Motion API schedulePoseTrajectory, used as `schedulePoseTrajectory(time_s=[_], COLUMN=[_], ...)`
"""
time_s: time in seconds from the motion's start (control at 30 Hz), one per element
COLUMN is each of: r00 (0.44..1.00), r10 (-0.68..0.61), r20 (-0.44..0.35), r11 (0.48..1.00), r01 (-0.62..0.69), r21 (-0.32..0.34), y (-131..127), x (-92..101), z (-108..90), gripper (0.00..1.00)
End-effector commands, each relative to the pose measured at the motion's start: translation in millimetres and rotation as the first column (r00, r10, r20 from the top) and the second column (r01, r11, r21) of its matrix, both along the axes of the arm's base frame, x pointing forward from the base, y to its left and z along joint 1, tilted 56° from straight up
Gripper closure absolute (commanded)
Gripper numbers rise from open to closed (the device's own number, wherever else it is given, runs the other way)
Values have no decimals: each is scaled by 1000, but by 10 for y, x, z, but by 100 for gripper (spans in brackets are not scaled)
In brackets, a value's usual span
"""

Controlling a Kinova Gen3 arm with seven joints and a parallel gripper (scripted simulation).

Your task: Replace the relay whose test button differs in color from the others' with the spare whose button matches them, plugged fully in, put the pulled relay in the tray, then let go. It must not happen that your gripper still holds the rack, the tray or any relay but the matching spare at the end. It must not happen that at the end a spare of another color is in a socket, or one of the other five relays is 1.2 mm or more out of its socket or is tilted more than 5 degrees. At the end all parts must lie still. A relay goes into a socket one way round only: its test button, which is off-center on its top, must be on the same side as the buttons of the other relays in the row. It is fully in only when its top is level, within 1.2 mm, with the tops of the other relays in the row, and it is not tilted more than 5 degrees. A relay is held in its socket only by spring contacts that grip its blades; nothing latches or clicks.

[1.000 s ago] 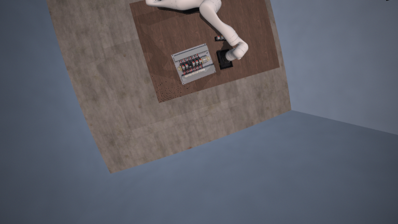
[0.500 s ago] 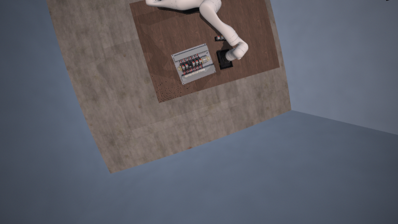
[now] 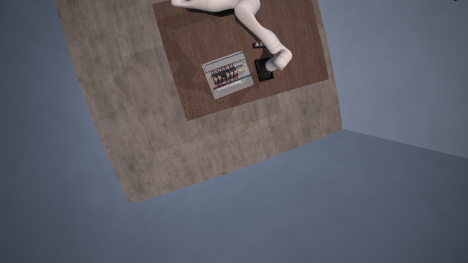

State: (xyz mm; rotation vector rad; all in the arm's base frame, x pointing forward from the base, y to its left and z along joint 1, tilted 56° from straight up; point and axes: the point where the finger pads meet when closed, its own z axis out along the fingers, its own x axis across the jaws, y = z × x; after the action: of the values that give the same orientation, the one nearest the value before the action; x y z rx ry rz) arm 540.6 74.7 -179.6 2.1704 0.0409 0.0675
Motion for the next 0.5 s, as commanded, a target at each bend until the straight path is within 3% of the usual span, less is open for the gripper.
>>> schedulePoseTrajectory(time_s=[0.0,0.47], r00=[1000,1000], r10=[-1,-3], r20=[-6,-8], r11=[1000,1000], r01=[1,3], r21=[-2,0], y=[20,61], x=[1,4], z=[17,24], gripper=[0,0])
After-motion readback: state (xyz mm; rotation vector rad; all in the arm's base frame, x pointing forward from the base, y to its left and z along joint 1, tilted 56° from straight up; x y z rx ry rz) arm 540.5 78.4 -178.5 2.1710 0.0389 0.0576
